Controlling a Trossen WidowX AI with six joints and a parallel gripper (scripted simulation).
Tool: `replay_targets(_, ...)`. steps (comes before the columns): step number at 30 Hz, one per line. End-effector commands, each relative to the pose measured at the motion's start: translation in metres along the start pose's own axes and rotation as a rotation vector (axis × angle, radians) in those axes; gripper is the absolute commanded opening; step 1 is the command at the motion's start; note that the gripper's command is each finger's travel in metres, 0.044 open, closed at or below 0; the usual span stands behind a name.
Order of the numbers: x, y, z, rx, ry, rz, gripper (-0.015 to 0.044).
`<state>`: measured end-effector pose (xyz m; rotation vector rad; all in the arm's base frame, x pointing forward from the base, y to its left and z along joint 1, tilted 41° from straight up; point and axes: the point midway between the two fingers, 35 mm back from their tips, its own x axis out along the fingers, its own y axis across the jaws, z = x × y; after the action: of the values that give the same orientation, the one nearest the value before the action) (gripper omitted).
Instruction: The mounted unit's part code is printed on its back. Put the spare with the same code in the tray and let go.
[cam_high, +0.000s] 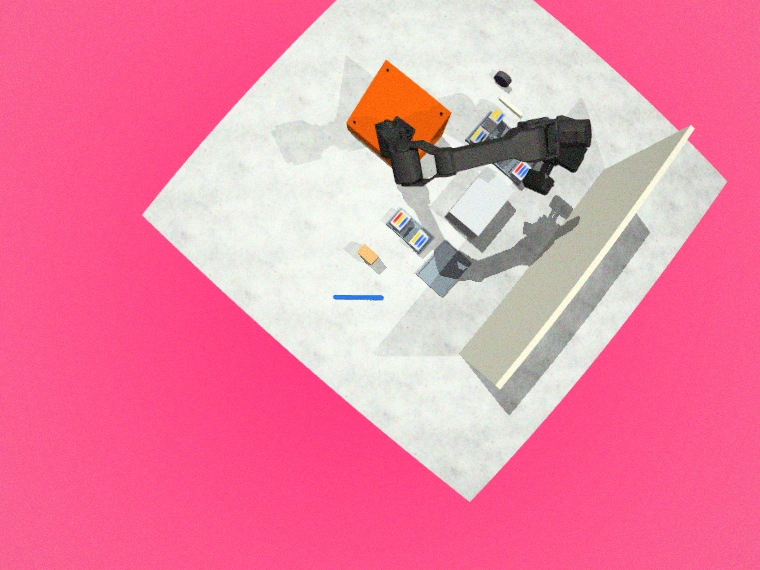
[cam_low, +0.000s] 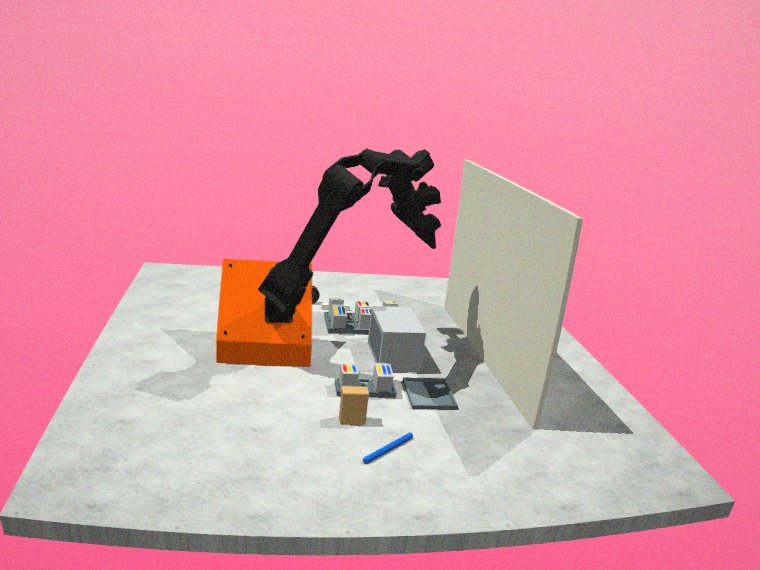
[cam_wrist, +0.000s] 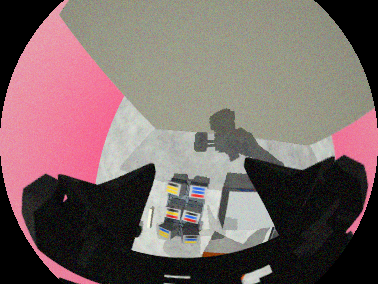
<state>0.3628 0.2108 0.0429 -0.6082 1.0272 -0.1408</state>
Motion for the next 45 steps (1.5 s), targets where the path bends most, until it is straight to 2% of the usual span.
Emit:
replay_targets(1, 0.019, -0.069, -0.008, 0.08, 0.276, -0.083, 0.044)
replay_targets(11, 0.019, -0.147, -0.03, 0.155, 0.579, -0.171, 0.044)
replay_targets(35, 0.02, -0.145, -0.03, 0.136, 0.581, -0.165, 0.044)
replay_targets(37, 0.026, -0.128, -0.033, -0.019, 0.591, -0.116, 0.044)
replay_targets(43, 0.052, -0.054, -0.059, -0.711, 0.603, 0.106, 0.044)
replay_targets(45, 0.056, -0.039, -0.066, -0.851, 0.6, 0.151, 0.044)
